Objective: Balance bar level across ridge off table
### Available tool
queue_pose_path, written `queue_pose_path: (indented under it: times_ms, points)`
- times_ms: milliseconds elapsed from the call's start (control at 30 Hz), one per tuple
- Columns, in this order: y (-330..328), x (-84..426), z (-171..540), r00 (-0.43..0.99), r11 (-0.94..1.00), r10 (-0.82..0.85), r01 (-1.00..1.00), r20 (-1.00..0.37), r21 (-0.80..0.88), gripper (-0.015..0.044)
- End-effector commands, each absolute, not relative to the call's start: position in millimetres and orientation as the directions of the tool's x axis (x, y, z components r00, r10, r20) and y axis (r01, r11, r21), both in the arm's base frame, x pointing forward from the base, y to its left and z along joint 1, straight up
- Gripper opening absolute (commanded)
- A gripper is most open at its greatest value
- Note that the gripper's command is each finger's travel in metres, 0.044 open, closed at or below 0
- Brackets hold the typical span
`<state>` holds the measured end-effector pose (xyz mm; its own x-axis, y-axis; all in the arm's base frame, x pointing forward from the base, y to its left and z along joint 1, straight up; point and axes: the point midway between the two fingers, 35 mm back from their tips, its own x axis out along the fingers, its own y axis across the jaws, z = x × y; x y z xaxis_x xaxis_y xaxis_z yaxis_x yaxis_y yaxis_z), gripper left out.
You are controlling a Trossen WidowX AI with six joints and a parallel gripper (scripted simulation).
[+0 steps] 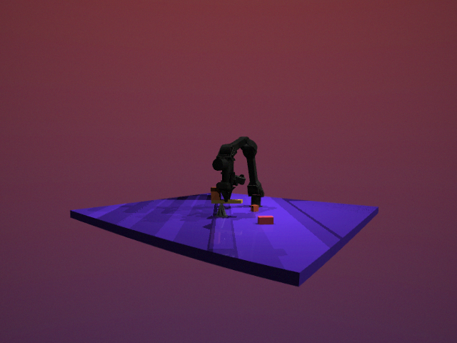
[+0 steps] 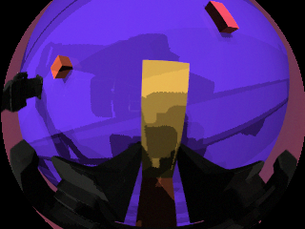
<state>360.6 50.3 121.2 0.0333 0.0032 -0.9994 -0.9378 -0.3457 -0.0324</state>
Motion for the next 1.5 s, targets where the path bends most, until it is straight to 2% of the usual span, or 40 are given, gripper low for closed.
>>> queue_pose_path:
  times_ms: [0,1467]
  points:
    - [50.4,360.9,120.7,0.034,-0.344,0.005,-0.938,-0.999,-0.034,0.0000]
    - [50.2,361.0,117.0,0.034,-0.344,0.005,-0.938,-0.999,-0.034,0.0000]
